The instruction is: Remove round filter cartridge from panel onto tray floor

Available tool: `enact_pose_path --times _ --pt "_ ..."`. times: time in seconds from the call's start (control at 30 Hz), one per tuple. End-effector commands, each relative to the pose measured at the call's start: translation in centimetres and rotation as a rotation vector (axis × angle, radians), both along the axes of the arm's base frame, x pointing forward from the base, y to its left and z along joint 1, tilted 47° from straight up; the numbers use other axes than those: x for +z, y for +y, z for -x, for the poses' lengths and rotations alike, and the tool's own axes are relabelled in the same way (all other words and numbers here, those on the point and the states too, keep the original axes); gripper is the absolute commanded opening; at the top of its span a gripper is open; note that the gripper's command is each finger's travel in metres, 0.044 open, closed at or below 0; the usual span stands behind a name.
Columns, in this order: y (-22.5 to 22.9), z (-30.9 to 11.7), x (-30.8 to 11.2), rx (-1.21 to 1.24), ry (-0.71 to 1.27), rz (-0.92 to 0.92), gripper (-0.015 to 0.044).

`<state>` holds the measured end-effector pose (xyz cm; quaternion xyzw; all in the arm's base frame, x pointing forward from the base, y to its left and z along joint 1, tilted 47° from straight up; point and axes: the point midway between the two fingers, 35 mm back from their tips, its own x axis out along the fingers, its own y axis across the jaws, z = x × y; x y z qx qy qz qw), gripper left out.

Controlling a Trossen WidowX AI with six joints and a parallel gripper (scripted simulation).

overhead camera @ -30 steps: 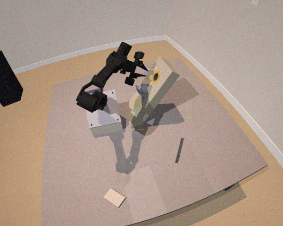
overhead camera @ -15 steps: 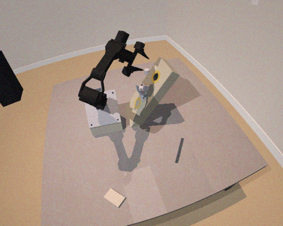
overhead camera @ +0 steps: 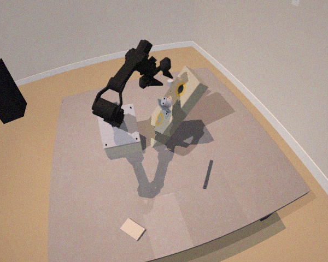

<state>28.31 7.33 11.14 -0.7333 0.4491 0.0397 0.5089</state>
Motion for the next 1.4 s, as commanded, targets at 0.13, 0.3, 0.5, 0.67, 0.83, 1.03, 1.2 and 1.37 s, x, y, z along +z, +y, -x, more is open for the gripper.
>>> enact_pose_path --times 0.13,0.3,0.5,0.67,0.83,1.03,1.2,1.37 --pt "-3.7 3.3 -4.7 -0.657 -0.428 -0.444 0.0305" --pt "-4.4 4.0 -5.3 -0.815 -0.565 -0.534 0.0305" --pt "-4.6 4.2 -5.5 -0.876 -0.63 -0.575 0.0305" --pt "-4.6 4.2 -5.5 -0.876 -0.63 -0.575 0.0305" --pt "-4.6 4.2 -5.5 -0.876 -0.63 -0.575 0.0305" --pt "-4.9 4.0 -5.9 -0.876 -0.629 -0.576 0.0305" --pt "-5.4 3.7 -6.4 -0.876 -0.628 -0.577 0.0305" --pt "-6.0 3.4 -6.9 -0.877 -0.628 -0.577 0.0305"
